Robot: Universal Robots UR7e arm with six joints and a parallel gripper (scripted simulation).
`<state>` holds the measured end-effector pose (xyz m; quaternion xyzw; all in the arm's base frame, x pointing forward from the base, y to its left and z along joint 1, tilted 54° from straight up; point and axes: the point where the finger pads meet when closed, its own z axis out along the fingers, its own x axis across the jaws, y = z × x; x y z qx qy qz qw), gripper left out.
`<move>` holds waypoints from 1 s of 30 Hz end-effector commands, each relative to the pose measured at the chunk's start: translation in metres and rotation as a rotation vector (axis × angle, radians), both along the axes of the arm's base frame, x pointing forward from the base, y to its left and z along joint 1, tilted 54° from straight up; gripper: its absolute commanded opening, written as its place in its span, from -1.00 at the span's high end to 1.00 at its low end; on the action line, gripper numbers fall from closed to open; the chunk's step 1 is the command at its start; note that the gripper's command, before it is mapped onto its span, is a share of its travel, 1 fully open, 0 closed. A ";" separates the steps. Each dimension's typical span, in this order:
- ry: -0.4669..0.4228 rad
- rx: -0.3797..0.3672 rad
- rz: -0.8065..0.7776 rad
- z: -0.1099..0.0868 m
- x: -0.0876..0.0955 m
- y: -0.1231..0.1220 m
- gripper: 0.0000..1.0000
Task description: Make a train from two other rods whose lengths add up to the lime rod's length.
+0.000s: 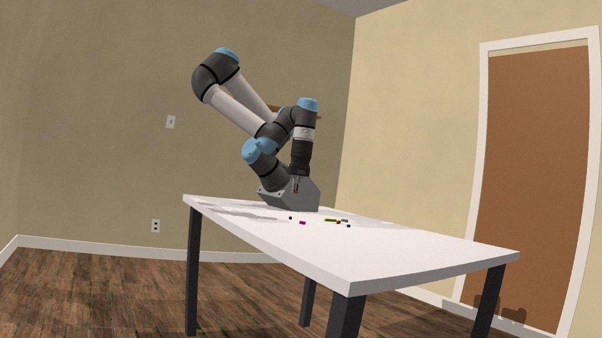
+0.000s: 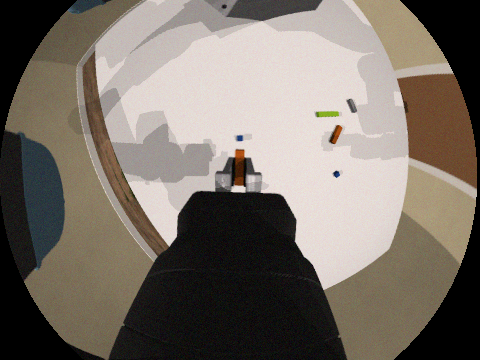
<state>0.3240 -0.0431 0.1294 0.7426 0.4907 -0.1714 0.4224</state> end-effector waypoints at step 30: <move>0.000 0.001 0.002 -0.024 0.007 -0.035 0.52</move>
